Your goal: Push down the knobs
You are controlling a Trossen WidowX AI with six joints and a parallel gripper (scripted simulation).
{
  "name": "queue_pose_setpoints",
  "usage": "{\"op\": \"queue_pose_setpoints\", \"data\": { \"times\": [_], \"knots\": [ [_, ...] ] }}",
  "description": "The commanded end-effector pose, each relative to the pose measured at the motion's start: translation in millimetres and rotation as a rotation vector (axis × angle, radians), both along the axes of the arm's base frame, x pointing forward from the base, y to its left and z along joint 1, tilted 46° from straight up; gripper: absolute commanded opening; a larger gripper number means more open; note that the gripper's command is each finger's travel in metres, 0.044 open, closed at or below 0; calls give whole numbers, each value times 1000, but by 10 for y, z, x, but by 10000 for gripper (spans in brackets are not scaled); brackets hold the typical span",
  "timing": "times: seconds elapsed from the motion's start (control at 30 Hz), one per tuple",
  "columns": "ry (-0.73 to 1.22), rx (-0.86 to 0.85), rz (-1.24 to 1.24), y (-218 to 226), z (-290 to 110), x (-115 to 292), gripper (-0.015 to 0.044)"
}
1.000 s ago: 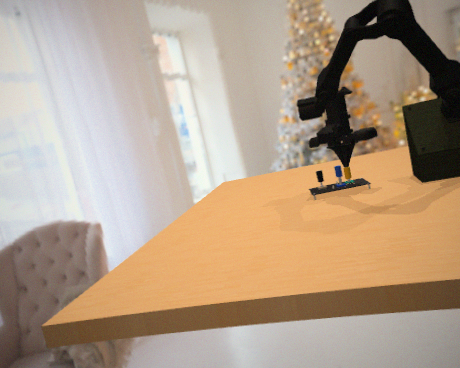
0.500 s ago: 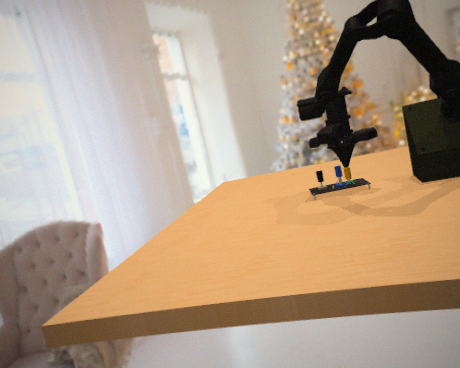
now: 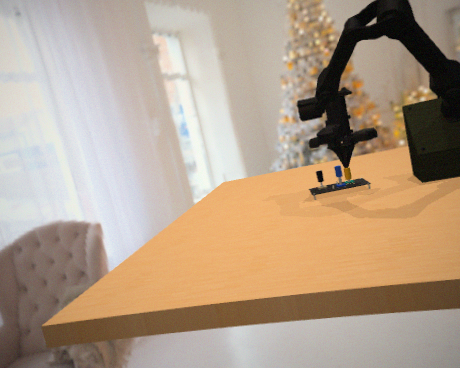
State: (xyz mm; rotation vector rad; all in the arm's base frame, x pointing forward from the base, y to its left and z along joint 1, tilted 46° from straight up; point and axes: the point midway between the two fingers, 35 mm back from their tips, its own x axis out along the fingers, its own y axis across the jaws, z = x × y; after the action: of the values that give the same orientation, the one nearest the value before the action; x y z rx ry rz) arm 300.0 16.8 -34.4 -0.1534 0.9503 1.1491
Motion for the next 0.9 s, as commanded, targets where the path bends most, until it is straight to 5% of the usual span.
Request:
{"op": "queue_pose_setpoints", "data": {
  "times": [0.0,0.87],
  "knots": [
    [-3,3,8,36,-17,9,0],
    [-2,7,3,-73,89,0,26]
  ]
}}
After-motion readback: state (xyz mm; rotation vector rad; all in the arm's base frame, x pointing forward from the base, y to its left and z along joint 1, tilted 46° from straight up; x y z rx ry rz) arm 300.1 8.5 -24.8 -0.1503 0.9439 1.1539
